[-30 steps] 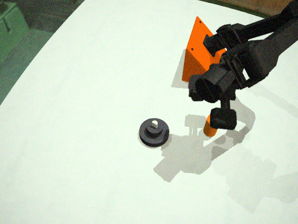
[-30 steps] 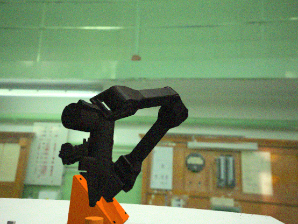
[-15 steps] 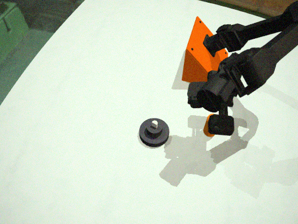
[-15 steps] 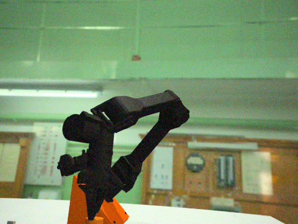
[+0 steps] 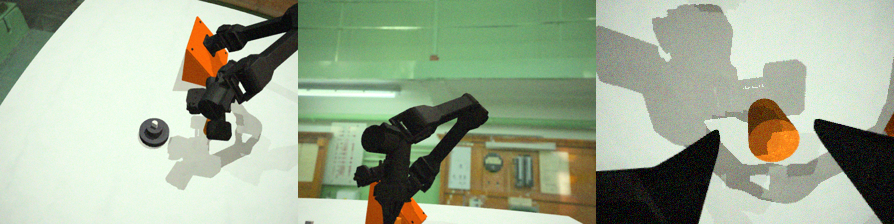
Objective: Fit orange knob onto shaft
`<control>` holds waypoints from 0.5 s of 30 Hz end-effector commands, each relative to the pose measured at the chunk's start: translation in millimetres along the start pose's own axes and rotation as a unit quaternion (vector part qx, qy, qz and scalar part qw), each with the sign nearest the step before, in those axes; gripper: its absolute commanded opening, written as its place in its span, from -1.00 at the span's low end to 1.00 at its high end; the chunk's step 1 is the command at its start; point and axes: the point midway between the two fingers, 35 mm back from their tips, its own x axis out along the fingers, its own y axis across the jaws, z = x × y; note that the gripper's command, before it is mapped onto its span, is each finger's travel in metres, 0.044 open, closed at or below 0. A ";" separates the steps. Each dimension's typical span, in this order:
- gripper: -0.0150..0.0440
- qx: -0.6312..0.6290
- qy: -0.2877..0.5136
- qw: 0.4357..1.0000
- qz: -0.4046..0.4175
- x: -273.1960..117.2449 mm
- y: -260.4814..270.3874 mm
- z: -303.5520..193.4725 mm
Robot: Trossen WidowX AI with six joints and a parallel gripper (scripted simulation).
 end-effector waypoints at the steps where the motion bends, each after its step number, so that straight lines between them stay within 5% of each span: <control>1: 1.00 0.005 0.004 1.000 -0.001 8.5 -1.4 -0.2; 15: 1.00 0.005 0.006 1.000 -0.001 30.5 -3.1 -1.9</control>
